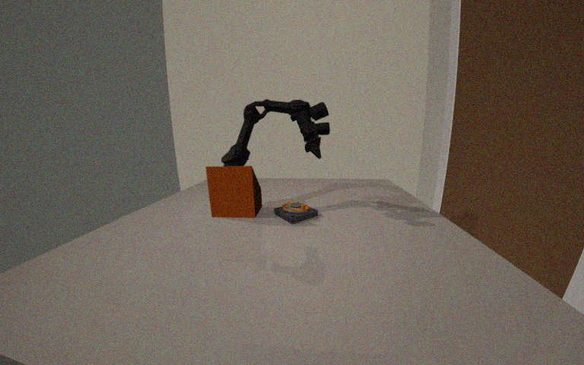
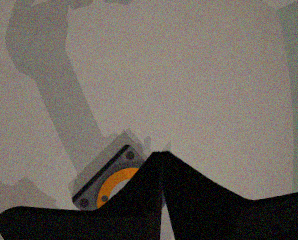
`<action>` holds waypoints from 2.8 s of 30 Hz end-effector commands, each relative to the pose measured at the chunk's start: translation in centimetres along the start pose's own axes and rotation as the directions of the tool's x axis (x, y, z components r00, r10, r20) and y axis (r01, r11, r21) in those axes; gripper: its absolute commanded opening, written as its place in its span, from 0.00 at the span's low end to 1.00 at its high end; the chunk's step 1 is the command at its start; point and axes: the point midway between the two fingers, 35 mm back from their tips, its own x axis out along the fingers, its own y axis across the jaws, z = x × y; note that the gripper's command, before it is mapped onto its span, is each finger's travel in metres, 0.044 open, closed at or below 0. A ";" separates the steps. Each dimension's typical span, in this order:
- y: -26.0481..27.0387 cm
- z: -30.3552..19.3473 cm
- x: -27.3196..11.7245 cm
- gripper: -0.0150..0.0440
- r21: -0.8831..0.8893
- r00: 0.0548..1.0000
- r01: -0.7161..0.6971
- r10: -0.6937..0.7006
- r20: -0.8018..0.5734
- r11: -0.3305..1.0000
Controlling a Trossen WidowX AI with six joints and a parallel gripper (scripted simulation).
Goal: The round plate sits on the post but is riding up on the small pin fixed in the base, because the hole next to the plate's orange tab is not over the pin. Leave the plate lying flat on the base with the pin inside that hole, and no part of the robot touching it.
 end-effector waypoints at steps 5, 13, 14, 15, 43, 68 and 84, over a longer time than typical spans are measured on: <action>-1.8 -4.3 7.3 0.25 0.061 0.947 -0.219 0.227 -0.225 0.974; -2.8 -8.6 12.2 0.25 0.179 0.845 -0.388 0.426 -0.322 0.904; -2.8 -8.7 12.3 0.25 0.183 0.842 -0.392 0.432 -0.323 0.901; -2.8 -8.7 12.3 0.25 0.183 0.842 -0.392 0.432 -0.323 0.901; -1.9 -11.8 16.6 0.25 0.184 0.842 -0.393 0.433 -0.323 0.901; -3.0 -13.9 16.2 0.25 0.184 0.842 -0.392 0.432 -0.324 0.901; -3.2 -15.6 15.5 0.25 0.185 0.841 -0.392 0.432 -0.324 0.901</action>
